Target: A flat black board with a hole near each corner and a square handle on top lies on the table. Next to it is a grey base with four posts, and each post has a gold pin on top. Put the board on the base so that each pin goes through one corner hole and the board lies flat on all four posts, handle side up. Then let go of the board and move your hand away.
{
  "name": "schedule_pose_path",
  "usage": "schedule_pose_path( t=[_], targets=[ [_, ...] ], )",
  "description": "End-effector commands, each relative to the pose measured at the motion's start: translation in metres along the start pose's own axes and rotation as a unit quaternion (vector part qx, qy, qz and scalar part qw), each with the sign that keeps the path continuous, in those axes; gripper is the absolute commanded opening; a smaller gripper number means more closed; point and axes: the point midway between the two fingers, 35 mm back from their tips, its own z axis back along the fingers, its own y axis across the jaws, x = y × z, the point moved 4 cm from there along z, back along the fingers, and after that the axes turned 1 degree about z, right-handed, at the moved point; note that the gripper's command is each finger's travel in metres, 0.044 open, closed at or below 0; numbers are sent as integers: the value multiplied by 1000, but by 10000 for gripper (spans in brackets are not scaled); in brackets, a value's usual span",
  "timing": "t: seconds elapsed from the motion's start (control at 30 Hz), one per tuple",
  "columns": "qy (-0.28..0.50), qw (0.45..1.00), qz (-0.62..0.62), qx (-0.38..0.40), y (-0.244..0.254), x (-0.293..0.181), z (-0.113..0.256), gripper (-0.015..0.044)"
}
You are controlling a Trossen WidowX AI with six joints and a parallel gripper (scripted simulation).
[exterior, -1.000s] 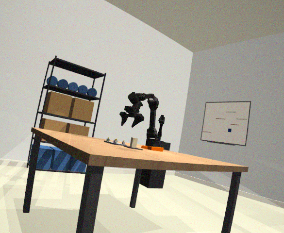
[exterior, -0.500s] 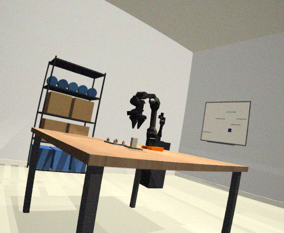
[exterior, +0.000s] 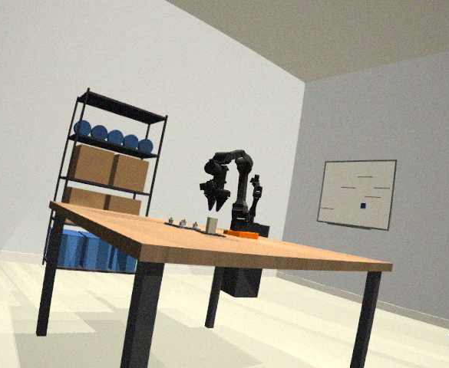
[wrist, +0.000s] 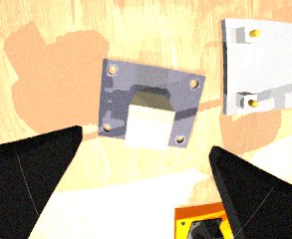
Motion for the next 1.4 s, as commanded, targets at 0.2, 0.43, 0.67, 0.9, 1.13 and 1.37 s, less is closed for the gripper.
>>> schedule_pose_path(
  t=[0.2, 0.43, 0.67, 0.9, 1.13, 1.37],
  targets=[
    [5, 1000, -1, -1, -1, -2, -18, 440],
    [5, 1000, -1, -1, 0, -2, -29, 440],
    [5, 1000, -1, -1, 0, -1, -40, 440],
    [5, 1000, -1, -1, 0, -2, -52, 440],
    [5, 1000, -1, -1, 0, -2, -63, 440],
    [5, 1000, -1, -2, -1, -3, -74, 440]
  ],
)
